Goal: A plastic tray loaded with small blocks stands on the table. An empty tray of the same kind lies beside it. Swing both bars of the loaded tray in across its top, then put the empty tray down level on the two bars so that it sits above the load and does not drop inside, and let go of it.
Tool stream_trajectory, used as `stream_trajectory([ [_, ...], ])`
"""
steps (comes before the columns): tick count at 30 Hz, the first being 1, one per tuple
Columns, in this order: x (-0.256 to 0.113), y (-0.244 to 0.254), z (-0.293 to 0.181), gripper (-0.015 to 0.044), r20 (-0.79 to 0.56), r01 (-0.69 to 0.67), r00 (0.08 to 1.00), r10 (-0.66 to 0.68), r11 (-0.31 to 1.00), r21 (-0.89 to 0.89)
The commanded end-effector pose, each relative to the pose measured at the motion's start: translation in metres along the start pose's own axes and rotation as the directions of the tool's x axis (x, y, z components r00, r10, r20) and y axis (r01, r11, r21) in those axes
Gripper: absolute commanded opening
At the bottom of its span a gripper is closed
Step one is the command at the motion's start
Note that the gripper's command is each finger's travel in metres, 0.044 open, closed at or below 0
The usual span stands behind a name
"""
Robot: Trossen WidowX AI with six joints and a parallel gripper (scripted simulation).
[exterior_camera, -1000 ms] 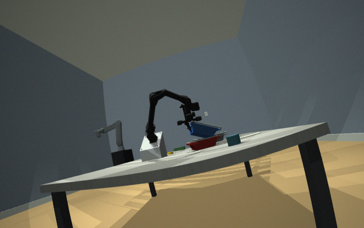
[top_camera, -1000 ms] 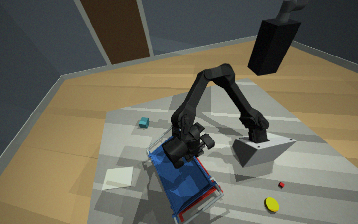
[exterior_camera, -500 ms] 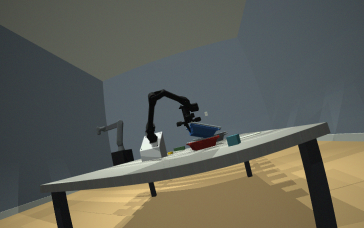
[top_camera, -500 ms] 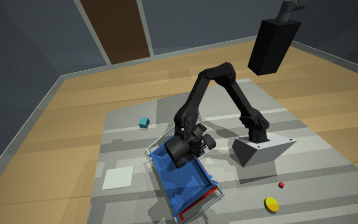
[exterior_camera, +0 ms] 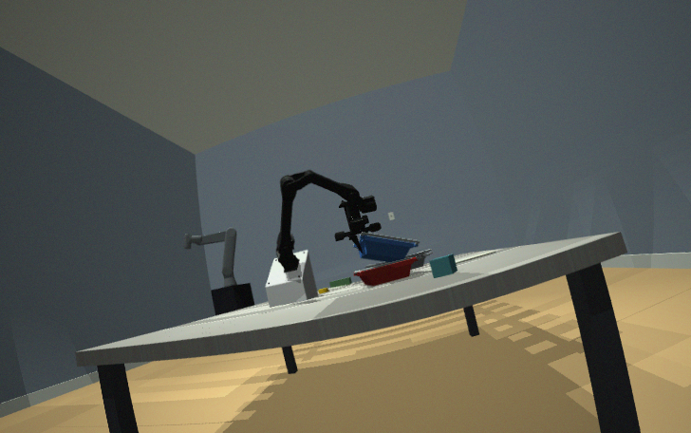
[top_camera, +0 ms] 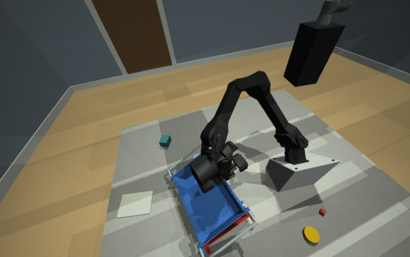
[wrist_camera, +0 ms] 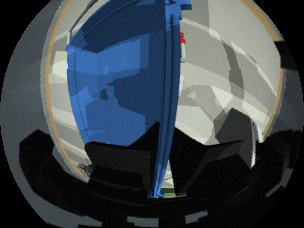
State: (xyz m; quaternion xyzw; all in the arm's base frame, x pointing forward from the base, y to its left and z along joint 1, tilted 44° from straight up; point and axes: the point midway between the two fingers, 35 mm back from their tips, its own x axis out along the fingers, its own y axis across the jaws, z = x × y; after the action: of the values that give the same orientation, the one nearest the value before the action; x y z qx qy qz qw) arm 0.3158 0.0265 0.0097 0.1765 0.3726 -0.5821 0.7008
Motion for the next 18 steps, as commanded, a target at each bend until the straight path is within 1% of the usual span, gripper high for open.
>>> stream_trajectory([
  [1, 0.0056, -0.0058, 0.0005, 0.0000, 0.001, 0.015, 1.000, -0.015, 1.000, -0.004],
  [18, 0.0152, -0.0112, -0.0002, 0.0000, 0.001, 0.015, 1.000, -0.015, 1.000, -0.005],
])
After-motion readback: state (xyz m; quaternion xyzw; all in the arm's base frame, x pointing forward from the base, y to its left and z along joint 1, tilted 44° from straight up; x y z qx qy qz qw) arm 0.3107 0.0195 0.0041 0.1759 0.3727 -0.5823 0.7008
